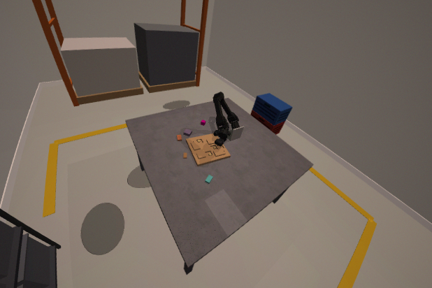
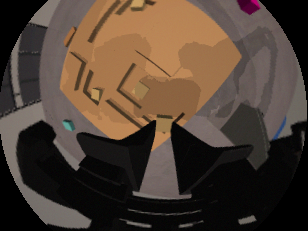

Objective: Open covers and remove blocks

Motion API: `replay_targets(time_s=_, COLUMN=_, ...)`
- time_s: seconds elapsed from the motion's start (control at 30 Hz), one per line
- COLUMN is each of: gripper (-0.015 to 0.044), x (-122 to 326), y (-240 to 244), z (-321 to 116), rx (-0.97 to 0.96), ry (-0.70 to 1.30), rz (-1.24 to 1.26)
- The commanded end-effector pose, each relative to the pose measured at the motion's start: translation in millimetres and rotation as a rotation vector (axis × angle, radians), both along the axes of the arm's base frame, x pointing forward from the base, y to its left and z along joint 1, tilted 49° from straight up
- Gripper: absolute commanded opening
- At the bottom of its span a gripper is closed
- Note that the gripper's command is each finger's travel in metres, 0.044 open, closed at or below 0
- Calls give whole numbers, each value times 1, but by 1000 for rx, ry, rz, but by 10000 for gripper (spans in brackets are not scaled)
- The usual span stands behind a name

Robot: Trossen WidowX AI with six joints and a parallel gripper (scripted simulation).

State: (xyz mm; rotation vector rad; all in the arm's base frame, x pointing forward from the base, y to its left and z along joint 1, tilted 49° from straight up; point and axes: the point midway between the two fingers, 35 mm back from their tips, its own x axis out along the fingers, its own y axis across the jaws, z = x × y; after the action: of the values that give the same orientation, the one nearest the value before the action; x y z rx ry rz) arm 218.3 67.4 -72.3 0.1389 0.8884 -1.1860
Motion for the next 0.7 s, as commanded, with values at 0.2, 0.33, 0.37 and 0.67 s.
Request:
replay_targets(time_s=0.2, gripper=80, x=-1, y=11, z=10, rx=3, ry=-4, rz=-4)
replay_targets(time_s=0.33, gripper=80, x=-1, y=16, z=14, rx=4, ry=-4, rz=-3)
replay_targets(time_s=0.37, gripper=80, x=-1, y=18, z=15, rx=4, ry=-4, rz=-3)
replay_targets(time_s=0.67, gripper=80, x=-3, y=36, z=31, rx=6, ry=-3, rz=-3)
